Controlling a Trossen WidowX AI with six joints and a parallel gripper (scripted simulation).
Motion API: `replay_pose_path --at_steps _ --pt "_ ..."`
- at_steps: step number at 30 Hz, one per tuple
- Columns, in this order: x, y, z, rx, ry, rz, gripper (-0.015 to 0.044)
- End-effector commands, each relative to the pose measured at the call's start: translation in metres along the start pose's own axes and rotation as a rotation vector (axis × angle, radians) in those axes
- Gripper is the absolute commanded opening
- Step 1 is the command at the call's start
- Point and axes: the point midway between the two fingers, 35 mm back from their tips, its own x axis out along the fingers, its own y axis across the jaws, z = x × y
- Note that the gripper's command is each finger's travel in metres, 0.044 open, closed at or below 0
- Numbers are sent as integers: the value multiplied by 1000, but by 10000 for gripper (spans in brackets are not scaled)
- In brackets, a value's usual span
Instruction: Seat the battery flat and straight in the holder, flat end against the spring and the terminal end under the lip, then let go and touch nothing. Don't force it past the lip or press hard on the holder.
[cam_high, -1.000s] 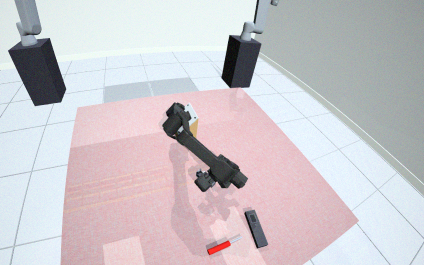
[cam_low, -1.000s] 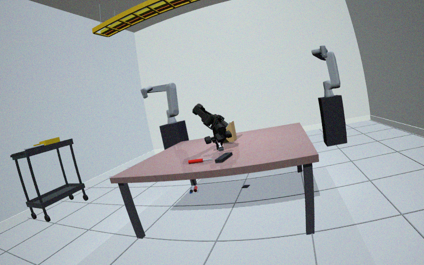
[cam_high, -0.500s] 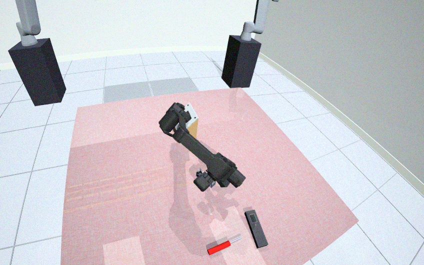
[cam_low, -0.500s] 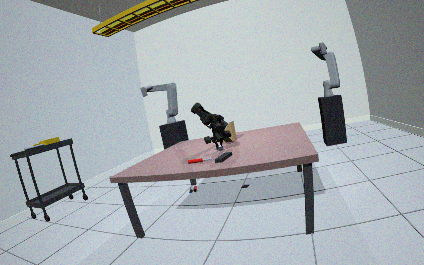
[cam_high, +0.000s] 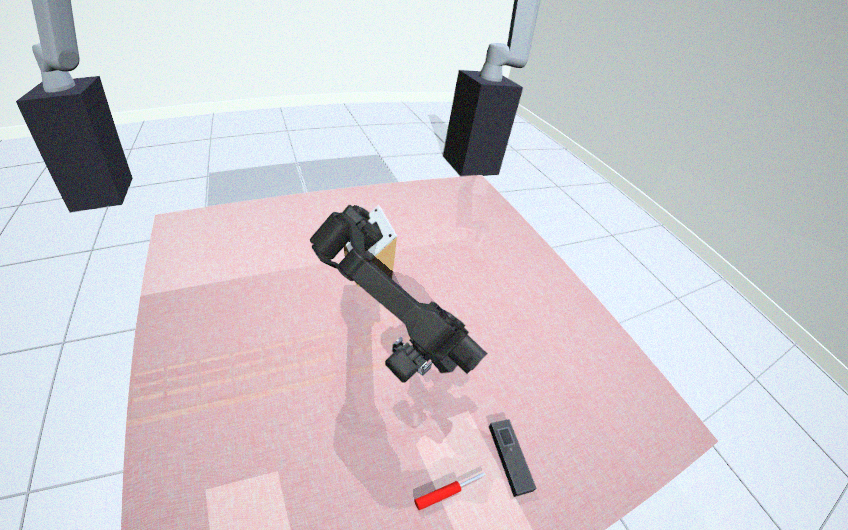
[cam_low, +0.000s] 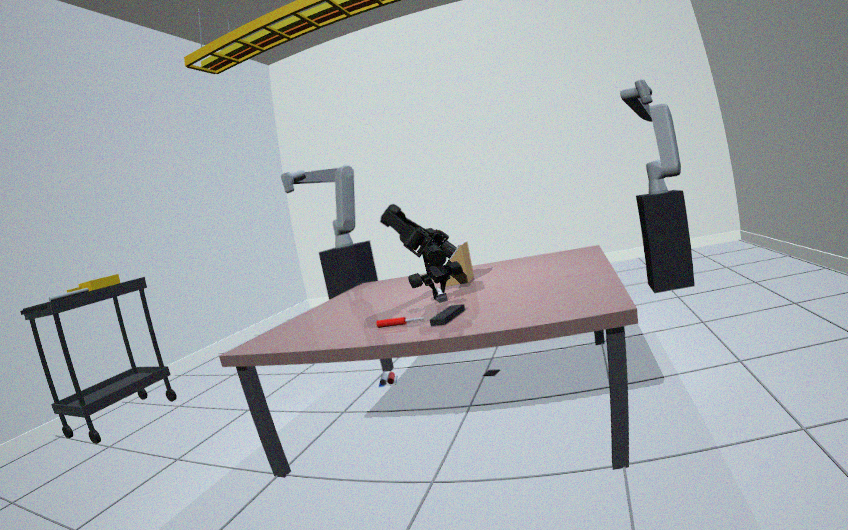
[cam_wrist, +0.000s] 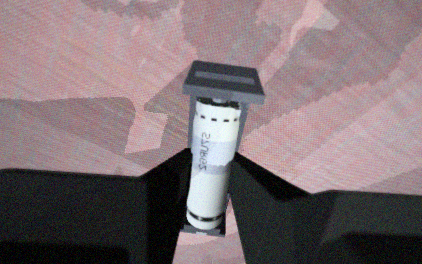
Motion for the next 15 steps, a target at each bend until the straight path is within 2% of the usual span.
replay_pose_path --at_steps 1,15 --pt "2 2 4 6 -27 9 66" --pt "4 2 2 1 -83 14 66"
